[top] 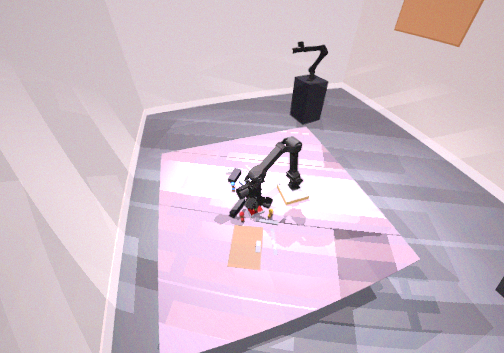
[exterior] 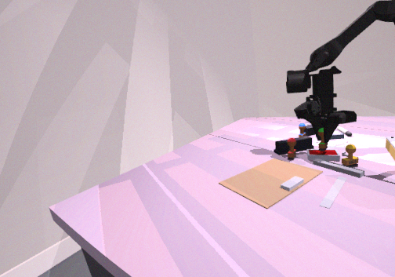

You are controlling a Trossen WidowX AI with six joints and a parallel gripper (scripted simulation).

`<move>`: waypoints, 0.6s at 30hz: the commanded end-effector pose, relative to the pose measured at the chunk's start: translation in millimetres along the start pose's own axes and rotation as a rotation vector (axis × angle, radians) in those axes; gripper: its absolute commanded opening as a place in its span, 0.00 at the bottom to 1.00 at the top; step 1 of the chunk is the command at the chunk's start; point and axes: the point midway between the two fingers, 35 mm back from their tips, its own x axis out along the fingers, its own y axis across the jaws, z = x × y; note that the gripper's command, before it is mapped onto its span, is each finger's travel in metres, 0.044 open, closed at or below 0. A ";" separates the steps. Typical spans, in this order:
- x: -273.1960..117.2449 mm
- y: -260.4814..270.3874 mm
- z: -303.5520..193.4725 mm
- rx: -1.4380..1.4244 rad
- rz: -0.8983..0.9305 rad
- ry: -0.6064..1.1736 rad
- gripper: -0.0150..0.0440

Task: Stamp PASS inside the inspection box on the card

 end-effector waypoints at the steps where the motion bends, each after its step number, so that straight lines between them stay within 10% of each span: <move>1: -6.7 -1.2 0.8 0.000 -0.006 -0.001 0.25; 18: -34.7 -1.2 0.9 0.000 -0.006 -0.001 0.25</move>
